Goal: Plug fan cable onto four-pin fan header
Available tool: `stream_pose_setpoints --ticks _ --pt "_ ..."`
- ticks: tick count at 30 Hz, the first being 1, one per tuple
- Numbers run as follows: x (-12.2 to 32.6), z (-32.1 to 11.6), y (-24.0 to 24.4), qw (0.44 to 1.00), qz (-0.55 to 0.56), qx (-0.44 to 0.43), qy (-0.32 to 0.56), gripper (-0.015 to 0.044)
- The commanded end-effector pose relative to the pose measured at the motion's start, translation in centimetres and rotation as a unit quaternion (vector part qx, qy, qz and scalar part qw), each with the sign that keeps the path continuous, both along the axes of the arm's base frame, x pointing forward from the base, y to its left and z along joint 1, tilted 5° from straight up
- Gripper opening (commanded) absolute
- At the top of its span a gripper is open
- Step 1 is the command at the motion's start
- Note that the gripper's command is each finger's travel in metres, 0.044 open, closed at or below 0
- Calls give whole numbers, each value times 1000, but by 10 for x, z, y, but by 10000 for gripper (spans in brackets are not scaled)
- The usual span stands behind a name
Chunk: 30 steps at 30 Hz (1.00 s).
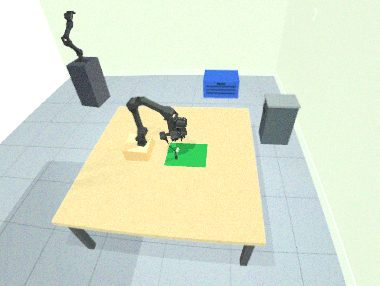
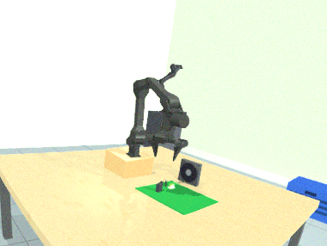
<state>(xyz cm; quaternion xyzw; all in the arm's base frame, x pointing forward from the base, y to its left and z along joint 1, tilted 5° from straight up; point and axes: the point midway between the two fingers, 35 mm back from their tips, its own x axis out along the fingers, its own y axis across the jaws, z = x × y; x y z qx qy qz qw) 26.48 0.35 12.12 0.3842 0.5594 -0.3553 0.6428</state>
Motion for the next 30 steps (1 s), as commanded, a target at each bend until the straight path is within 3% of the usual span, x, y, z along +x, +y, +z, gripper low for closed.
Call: stream_pose_setpoints --ticks 1,4,11,30 --pt "-2 2 -6 1000 -1 -7 15 440" --pt "2 -14 -6 1000 -1 -7 15 440" --pt "7 -96 -10 1000 -1 -7 15 440" --pt "10 -118 -11 1000 -1 -7 15 440"
